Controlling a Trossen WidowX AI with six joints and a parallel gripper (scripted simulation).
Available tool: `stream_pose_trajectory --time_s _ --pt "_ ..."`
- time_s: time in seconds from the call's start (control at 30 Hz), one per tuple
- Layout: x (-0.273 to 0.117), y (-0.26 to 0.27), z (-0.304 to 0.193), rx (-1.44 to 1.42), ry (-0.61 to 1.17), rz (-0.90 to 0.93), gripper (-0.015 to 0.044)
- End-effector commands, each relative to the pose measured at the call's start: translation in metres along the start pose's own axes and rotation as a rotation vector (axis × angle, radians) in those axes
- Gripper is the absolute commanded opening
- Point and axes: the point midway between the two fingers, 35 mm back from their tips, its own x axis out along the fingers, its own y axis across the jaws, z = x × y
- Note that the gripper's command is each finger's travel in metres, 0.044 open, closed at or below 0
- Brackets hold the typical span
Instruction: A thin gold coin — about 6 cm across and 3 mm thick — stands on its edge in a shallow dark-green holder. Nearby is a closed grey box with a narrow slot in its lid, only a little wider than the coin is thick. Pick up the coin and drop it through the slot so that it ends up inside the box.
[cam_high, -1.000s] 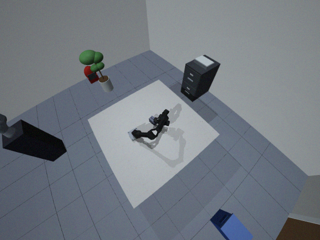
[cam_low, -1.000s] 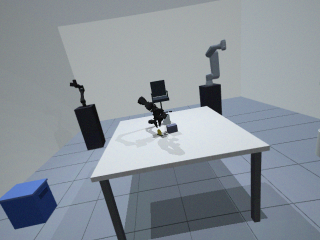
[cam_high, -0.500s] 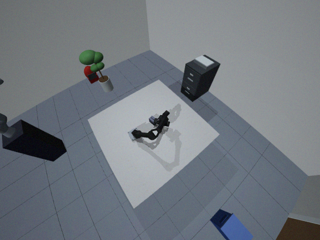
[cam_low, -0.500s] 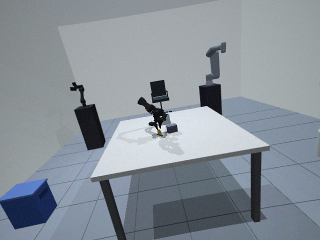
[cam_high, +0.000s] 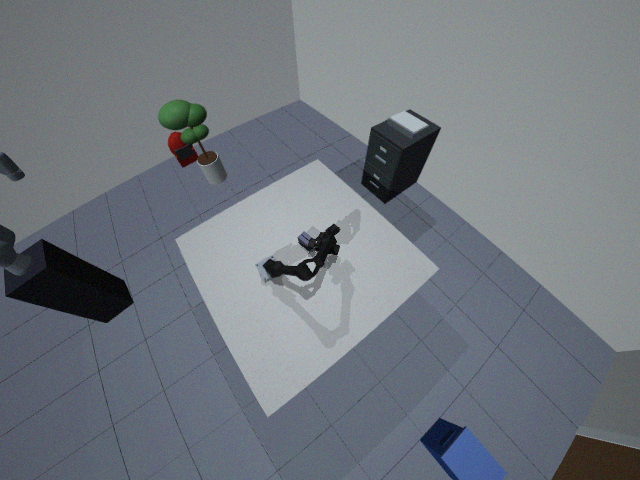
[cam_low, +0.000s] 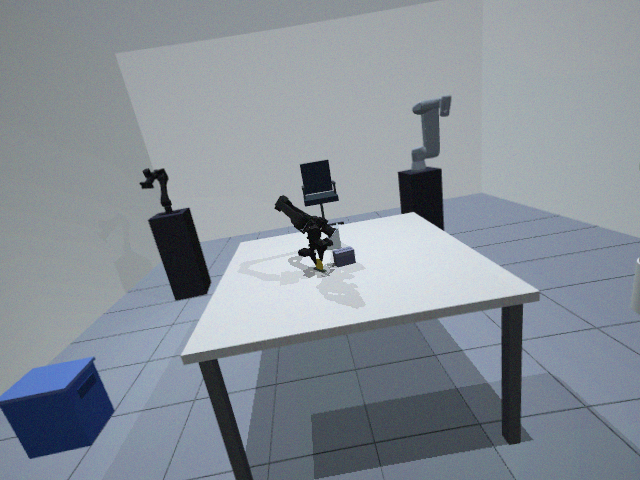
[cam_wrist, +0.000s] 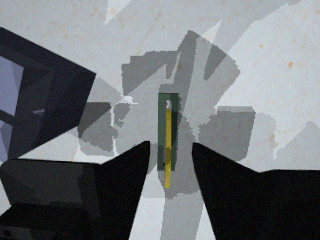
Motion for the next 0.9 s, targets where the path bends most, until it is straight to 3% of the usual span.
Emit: stream_pose_trajectory --time_s 0.0,0.5,0.7,0.87 --pt "0.010 0.002 -0.002 -0.009 0.010 0.001 0.0161" --pt "0.032 0.002 -0.004 -0.009 0.013 -0.002 0.0161" --pt "0.032 0.002 -0.004 -0.009 0.013 -0.002 0.0003" --pt "0.032 0.002 -0.004 -0.009 0.013 -0.002 0.0000"
